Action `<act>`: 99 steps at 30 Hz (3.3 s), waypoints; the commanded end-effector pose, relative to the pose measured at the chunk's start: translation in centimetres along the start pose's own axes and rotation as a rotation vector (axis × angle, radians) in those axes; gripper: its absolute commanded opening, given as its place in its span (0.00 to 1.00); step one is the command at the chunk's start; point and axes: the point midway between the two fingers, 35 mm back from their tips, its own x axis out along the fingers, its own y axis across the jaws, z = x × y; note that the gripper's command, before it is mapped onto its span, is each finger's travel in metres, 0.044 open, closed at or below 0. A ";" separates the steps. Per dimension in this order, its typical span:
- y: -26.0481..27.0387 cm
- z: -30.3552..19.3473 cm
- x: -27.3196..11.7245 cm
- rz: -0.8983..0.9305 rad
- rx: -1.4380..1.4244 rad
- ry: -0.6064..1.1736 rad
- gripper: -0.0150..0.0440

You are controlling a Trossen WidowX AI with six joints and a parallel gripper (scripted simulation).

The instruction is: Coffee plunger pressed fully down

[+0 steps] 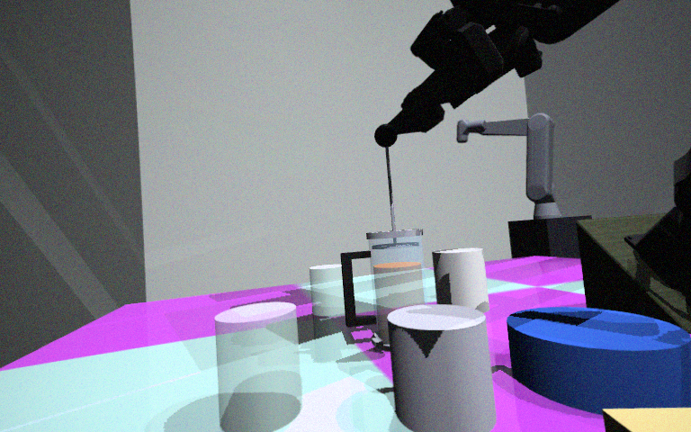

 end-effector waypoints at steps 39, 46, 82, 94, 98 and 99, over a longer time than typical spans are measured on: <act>-0.4 -1.2 2.7 -0.004 0.017 0.007 0.45; -0.5 -2.1 3.4 -0.005 0.017 0.008 0.45; -0.5 -6.9 6.9 -0.005 0.017 0.008 0.45; -0.2 -8.1 8.2 -0.001 0.019 0.003 0.45; -0.2 -8.0 8.5 -0.001 0.019 0.003 0.45; -0.2 -7.9 8.5 -0.001 0.019 0.003 0.45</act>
